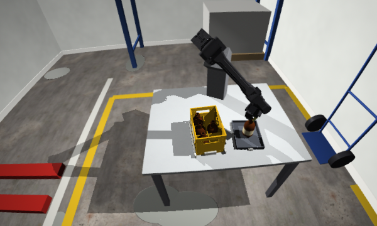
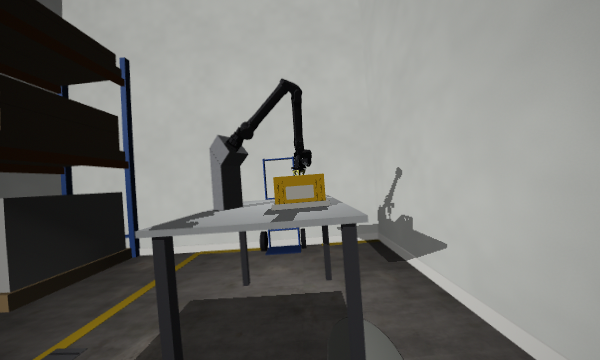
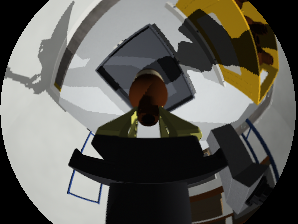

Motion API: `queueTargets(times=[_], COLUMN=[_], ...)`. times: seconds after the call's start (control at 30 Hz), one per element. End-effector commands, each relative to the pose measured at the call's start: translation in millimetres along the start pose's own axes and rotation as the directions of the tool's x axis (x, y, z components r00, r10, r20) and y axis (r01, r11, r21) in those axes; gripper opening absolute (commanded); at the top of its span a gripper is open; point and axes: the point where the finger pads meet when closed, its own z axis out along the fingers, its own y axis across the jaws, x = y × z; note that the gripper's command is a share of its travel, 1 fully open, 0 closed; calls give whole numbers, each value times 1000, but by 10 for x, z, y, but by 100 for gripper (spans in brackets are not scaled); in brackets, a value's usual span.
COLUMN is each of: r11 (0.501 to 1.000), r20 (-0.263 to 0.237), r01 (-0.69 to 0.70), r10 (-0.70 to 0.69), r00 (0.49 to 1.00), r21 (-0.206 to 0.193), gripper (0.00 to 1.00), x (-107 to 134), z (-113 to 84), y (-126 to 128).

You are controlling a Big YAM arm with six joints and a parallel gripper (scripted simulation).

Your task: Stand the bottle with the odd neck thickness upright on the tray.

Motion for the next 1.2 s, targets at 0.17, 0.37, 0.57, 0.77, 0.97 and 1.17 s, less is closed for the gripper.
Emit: queueTargets(times=[0.17, 0.37, 0.57, 0.77, 0.97, 1.17], r11=[1000, 1000, 1000, 1000, 1000, 1000], r20=[1, 1, 6, 7, 1, 7], r01=[1, 1, -4, -6, 0, -7], r10=[-1, -1, 4, 6, 0, 7], r00=[1000, 1000, 1000, 1000, 1000, 1000], r21=[4, 4, -12, -14, 4, -8], gripper=[0, 0, 0, 0, 0, 0], x=[-20, -18, -46, -53, -20, -52], z=[83, 121, 93, 79, 167, 139], y=[-13, -11, 40, 47, -15, 21])
